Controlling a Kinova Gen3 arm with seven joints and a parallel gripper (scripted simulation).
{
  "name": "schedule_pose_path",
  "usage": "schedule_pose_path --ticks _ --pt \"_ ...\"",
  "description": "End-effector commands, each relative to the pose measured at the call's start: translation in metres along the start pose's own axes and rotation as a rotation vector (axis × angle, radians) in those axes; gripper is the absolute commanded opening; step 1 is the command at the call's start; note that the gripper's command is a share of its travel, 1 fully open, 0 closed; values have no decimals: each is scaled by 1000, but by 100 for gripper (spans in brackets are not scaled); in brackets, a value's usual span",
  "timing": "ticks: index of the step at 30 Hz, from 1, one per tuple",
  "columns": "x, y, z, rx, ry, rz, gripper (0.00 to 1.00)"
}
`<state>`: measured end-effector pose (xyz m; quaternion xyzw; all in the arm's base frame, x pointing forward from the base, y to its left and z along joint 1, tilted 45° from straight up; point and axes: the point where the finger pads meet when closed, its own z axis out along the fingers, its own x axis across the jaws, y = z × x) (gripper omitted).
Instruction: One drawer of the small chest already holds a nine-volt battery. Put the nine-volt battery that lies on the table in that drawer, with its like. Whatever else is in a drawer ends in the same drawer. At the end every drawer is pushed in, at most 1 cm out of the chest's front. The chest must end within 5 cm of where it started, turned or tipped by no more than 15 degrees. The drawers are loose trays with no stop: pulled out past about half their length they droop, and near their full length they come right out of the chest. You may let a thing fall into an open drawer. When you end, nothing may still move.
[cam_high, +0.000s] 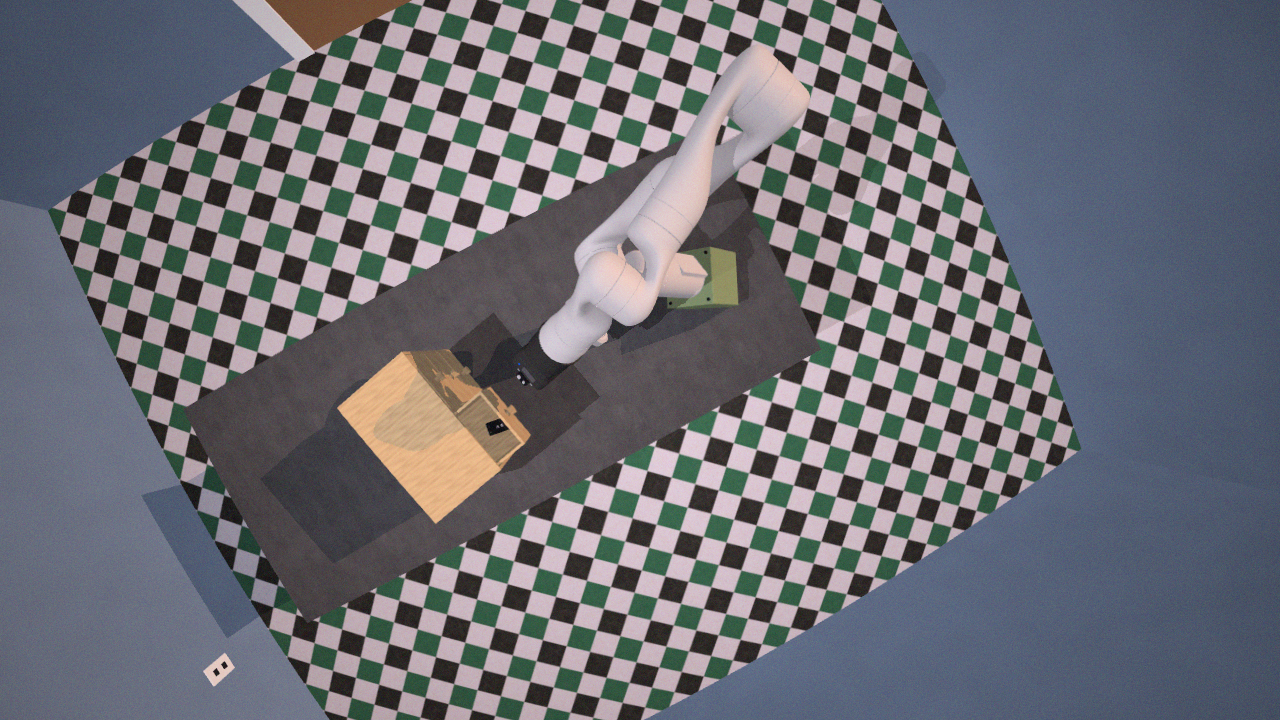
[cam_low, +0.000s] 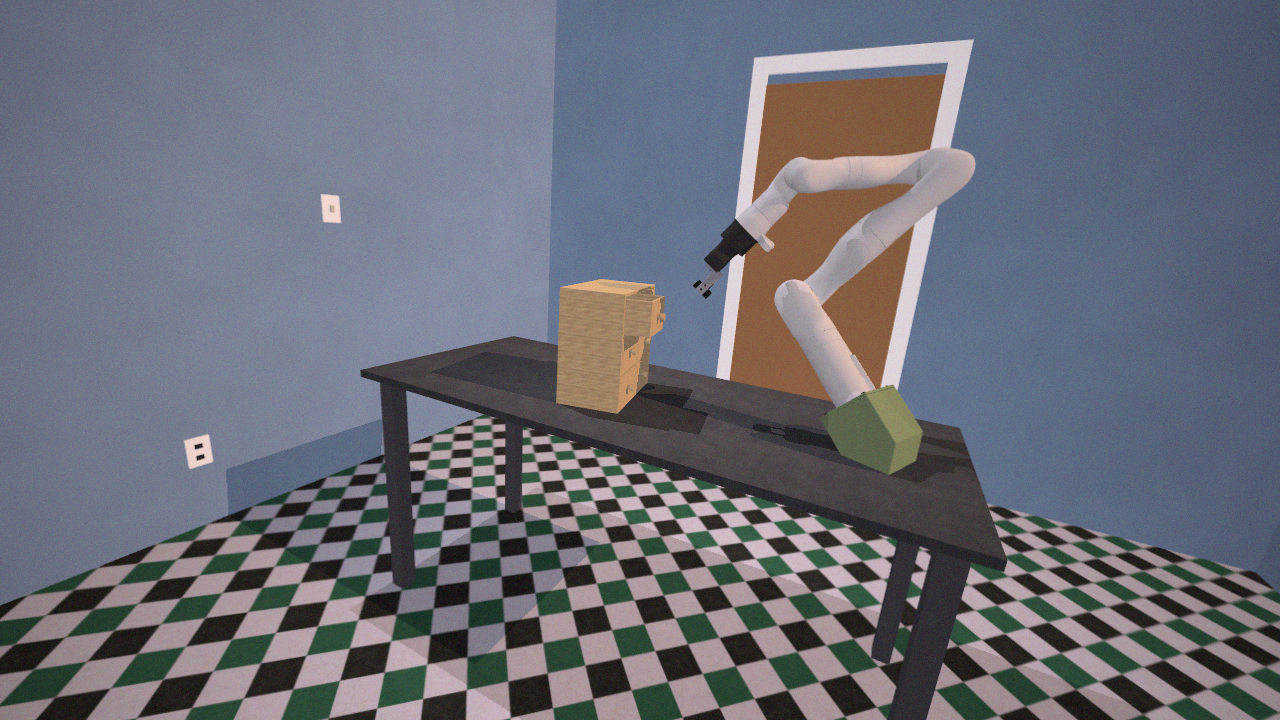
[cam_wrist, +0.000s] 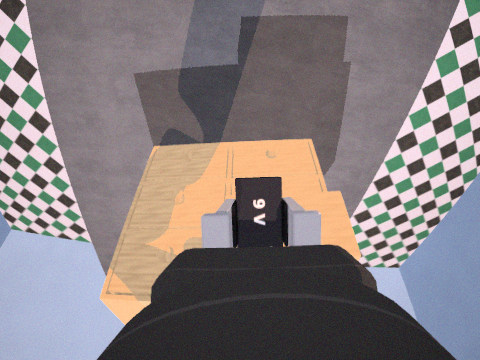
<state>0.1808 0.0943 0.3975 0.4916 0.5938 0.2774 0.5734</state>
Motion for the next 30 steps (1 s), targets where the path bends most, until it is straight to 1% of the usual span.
schedule_pose_path --ticks 1,3,5,11,17,20,22,30 --pt "-1 -1 -6 -80 -4 -6 51" --pt "-1 -2 -6 -119 -4 -6 51" --pt "-1 -2 -6 -119 -4 -6 51" --pt "-1 -3 -6 -220 -3 -7 51" --pt "-1 -3 -7 -291 -3 -7 51" --pt "-1 -4 -7 -316 -3 -7 51" --pt "-1 -4 -7 -316 -3 -7 51" --pt "-1 -4 -7 -350 -3 -7 51"
